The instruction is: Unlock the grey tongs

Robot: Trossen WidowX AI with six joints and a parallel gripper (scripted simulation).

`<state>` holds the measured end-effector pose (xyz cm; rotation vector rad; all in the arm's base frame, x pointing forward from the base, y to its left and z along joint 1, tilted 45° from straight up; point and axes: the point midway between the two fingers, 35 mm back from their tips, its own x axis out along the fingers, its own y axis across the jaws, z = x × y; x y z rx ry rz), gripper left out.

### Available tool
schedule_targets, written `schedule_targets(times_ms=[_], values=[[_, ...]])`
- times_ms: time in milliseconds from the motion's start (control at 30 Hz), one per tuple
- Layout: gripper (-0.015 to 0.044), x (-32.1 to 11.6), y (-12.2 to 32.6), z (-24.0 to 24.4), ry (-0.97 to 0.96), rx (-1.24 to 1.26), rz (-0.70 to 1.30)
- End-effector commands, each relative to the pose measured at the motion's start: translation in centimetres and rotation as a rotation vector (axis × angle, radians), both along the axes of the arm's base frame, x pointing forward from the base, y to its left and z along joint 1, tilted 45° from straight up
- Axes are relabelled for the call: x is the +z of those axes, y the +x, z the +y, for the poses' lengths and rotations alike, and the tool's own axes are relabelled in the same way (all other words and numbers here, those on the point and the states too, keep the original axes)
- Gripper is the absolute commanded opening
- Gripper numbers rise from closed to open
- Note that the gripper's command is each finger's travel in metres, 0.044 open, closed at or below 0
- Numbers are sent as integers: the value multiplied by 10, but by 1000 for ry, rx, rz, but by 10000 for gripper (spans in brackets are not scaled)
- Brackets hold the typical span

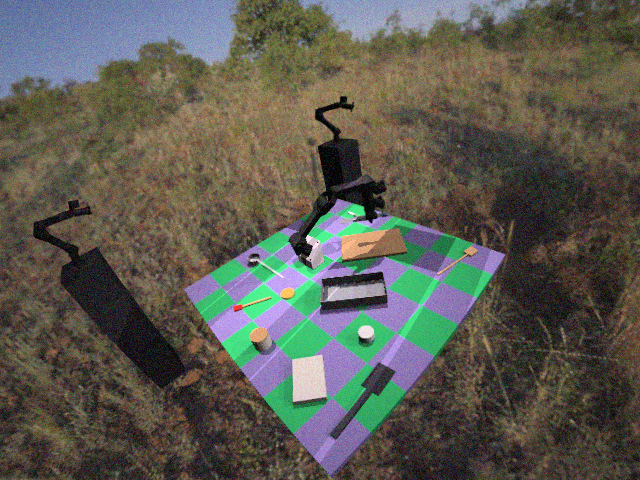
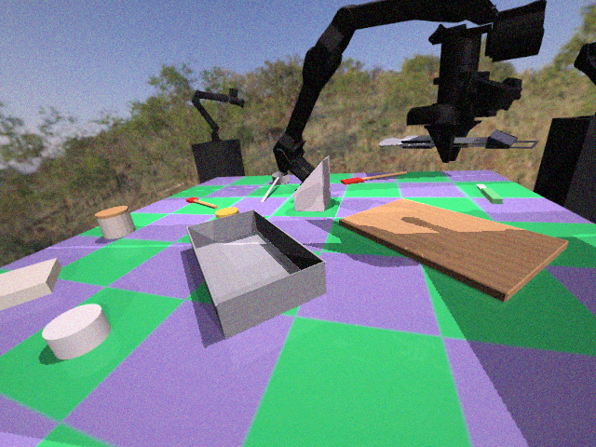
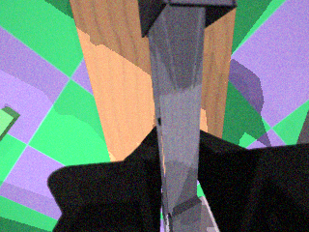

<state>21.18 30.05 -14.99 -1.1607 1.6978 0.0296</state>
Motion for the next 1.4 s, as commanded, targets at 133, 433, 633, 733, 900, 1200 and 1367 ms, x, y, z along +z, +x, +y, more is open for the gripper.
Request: schedule_targets(times_ms=[133, 433, 633, 733, 900, 1200, 1367], values=[[-150, -6, 1, 8, 75, 58, -38], [-150, -14, 2, 17, 174, 129, -94], [-150, -17, 2, 22, 238, 175, -132], [-150, -18, 2, 24, 269, 198, -152], [-150, -18, 1, 28, 322, 236, -187], [-150, -16, -1, 32, 412, 302, -251], [-150, -13, -2, 34, 462, 338, -288]])
